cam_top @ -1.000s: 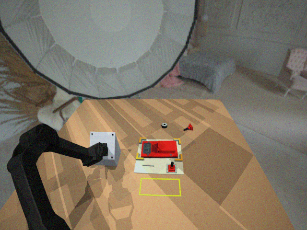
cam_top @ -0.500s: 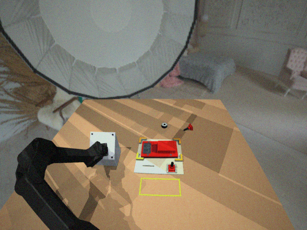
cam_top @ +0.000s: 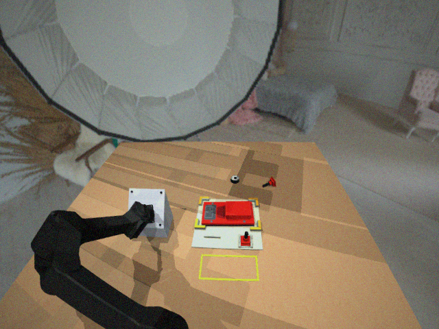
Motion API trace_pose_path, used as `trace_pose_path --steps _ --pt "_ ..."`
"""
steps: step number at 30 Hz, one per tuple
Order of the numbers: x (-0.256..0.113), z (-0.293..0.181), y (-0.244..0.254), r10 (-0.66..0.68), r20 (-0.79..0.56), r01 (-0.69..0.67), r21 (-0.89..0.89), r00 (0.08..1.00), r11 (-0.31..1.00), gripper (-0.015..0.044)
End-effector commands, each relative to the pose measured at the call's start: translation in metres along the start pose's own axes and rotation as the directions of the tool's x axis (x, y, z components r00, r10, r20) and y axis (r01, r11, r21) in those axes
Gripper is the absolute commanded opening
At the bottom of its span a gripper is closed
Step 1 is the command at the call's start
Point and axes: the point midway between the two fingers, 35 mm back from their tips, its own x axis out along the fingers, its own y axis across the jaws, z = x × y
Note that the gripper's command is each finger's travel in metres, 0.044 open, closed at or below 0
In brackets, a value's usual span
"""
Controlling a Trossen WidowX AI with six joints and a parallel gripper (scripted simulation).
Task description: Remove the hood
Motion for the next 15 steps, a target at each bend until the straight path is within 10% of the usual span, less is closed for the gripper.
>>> trace_pose_path --steps 1,15 --pt "0.007 -0.030 -0.021 -0.085 -0.054 0.082 -0.055 0.995 0.995 0.0440" --pt "0.000 -0.153 -0.116 -0.426 -0.215 0.329 -0.372 0.879 0.868 0.0440"
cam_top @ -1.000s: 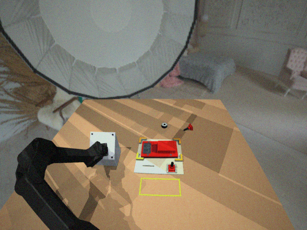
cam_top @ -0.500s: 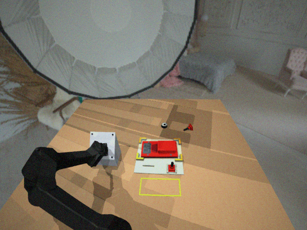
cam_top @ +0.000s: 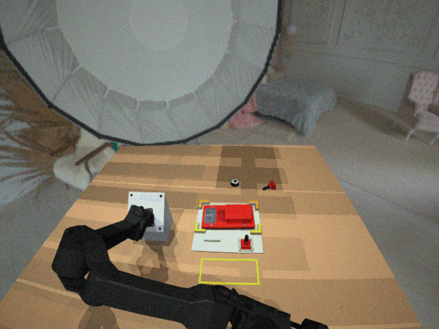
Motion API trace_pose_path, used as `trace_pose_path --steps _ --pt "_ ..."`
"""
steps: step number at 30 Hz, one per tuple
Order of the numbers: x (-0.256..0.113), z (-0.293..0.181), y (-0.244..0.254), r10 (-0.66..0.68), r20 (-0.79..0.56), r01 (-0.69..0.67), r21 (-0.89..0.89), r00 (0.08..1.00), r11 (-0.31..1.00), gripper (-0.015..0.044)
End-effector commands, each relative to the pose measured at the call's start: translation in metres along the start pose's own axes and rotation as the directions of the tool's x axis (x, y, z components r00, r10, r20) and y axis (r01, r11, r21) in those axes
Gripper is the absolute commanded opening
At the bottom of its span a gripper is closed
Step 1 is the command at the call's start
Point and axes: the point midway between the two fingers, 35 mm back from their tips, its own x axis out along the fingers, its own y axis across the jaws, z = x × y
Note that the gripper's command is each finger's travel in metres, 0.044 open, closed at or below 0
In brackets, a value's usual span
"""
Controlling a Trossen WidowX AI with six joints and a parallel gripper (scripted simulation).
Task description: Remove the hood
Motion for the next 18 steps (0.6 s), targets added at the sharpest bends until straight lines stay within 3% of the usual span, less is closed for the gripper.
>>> trace_pose_path --steps 1,10,18 --pt "0.005 -0.033 -0.009 -0.065 -0.055 0.060 -0.083 0.996 0.995 0.0440" --pt "0.006 -0.124 -0.047 -0.265 -0.179 0.192 -0.345 0.948 0.919 0.0440" --pt "-0.012 -0.198 -0.087 -0.445 -0.220 0.233 -0.611 0.868 0.757 0.0440"
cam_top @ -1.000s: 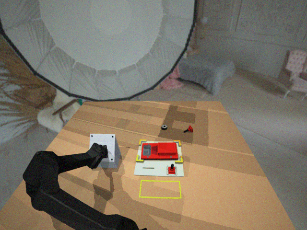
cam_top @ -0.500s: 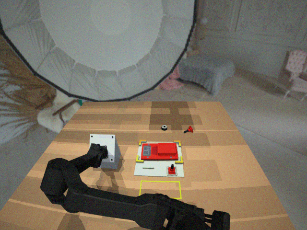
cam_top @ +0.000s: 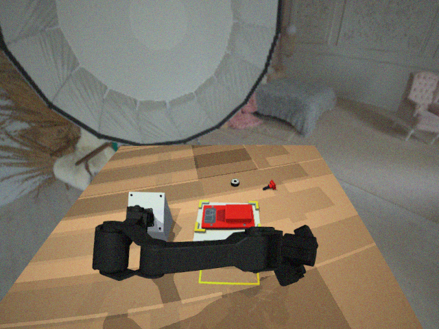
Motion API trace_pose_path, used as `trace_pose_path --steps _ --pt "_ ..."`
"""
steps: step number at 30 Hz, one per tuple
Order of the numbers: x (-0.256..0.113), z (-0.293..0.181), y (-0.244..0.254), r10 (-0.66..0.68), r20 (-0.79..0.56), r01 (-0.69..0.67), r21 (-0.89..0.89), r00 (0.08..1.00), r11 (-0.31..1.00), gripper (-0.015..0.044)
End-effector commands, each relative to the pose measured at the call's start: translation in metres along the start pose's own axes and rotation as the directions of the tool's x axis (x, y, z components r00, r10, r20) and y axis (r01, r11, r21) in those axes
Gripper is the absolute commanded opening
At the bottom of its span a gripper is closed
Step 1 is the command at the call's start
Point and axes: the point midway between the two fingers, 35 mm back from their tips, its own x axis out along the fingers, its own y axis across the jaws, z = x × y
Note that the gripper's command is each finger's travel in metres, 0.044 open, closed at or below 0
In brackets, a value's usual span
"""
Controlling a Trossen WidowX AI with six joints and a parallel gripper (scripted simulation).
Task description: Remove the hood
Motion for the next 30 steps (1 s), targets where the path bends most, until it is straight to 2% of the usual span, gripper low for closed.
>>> trace_pose_path --steps 1,6,10,17,21,23,30 --pt "0.003 -0.034 0.000 -0.068 -0.042 0.062 -0.133 0.997 0.989 0.0440" --pt "0.006 -0.087 -0.009 -0.201 -0.083 0.158 -0.368 0.976 0.916 0.0440" --pt "0.003 -0.126 -0.019 -0.307 -0.082 0.212 -0.556 0.948 0.804 0.0440" --pt "-0.011 -0.191 -0.045 -0.477 0.010 0.258 -0.852 0.879 0.456 0.0440" --pt "-0.024 -0.221 -0.061 -0.536 0.109 0.252 -0.947 0.837 0.200 0.0440" --pt "-0.029 -0.230 -0.066 -0.547 0.145 0.246 -0.962 0.824 0.116 0.0440" --pt "-0.028 -0.231 -0.067 -0.548 0.150 0.246 -0.964 0.823 0.105 0.0440"
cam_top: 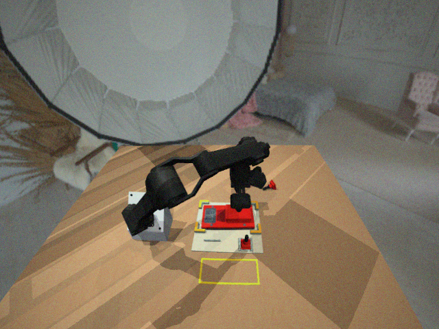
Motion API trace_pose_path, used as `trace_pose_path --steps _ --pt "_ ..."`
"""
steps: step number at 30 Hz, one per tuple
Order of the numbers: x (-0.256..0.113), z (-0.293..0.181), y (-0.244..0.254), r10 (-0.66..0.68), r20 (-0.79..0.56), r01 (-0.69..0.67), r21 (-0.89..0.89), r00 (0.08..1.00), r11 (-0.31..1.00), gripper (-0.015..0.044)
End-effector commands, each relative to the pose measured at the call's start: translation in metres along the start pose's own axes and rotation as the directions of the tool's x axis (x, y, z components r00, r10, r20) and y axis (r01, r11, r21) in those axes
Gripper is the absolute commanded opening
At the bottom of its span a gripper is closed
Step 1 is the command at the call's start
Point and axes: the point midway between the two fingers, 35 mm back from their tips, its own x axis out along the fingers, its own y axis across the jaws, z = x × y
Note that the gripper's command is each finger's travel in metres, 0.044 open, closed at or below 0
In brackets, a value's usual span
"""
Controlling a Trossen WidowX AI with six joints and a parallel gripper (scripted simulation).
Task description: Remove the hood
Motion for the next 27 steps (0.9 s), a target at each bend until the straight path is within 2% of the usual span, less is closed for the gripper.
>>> trace_pose_path --steps 1,27 --pt "0.000 0.002 -0.002 -0.002 0.004 0.002 -0.001 1.000 1.000 0.0440" --pt "0.015 0.003 -0.002 -0.002 0.004 0.002 -0.001 1.000 1.000 0.0440"
